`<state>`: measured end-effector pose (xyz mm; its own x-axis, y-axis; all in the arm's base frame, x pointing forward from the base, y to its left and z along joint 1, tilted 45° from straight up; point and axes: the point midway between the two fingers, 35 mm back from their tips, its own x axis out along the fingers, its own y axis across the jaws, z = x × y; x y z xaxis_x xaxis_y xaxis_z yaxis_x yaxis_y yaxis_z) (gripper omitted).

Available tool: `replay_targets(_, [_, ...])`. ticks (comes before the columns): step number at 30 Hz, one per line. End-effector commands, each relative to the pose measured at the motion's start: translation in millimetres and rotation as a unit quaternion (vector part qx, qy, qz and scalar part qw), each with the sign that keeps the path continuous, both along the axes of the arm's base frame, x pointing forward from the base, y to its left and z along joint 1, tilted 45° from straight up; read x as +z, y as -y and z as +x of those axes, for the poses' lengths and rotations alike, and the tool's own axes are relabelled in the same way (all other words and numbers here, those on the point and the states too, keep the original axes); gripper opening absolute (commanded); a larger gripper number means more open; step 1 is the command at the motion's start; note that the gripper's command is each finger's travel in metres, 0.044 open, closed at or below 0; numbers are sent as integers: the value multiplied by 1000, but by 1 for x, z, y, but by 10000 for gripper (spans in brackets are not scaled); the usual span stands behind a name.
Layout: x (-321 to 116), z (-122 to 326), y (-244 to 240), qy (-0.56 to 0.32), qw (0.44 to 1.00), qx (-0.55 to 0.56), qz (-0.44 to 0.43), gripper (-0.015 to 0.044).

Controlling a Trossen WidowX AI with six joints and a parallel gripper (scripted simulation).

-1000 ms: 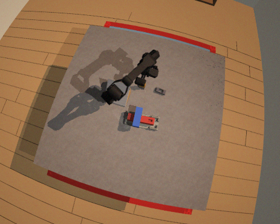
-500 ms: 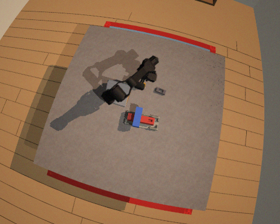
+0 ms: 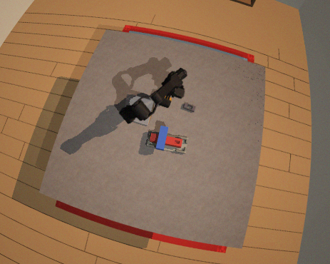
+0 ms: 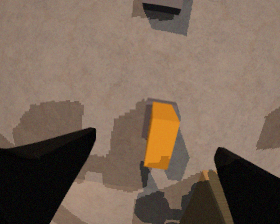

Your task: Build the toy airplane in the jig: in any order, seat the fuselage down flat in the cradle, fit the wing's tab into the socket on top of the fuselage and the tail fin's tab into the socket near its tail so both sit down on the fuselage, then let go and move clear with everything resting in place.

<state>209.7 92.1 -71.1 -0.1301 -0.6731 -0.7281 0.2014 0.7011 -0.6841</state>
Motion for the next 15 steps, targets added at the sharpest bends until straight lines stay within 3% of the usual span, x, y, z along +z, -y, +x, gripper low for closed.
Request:
replay_targets(1, [-6,-2,8,-4,1000,1,-3,440])
replay_targets(15, [-21,-5,23,-4,1000,1,-4,440])
